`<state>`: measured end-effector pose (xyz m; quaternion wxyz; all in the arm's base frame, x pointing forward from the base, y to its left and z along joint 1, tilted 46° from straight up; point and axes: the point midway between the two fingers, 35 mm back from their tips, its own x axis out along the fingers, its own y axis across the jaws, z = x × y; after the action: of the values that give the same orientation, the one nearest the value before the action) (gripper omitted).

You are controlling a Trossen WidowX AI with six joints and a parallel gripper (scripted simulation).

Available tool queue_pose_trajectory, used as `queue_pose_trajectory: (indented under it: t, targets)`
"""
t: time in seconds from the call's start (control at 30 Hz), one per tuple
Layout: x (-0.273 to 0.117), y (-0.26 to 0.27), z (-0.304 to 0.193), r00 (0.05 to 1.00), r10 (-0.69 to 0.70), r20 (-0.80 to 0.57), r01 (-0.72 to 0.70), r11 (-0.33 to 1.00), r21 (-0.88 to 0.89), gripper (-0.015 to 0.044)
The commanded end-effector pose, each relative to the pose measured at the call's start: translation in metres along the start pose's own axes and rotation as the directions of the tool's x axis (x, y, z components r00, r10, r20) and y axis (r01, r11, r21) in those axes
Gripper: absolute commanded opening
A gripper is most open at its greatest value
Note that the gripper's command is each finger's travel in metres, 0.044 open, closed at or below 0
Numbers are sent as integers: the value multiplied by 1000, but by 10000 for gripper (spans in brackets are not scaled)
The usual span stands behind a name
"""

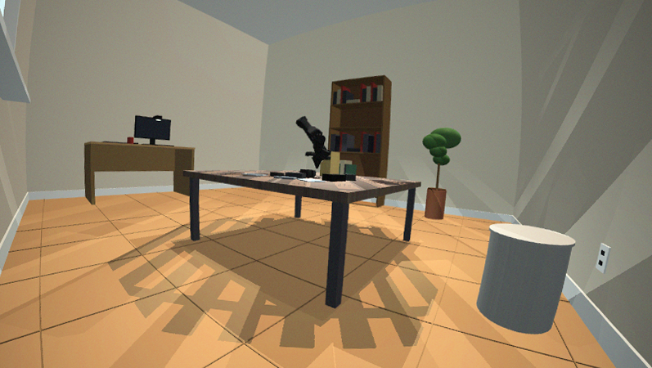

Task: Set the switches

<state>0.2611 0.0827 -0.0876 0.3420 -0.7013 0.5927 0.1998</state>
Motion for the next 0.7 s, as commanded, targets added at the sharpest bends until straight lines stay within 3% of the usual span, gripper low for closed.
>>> queue_pose_trajectory:
  t: [0.0,0.4,0.67]
  targets:
    - [1,-30,-15,995,99,13,-100,991,91,0]
    - [10,-94,-95,933,354,69,-358,886,295,0]
    - [10,-97,-100,928,366,73,-370,878,304,0]
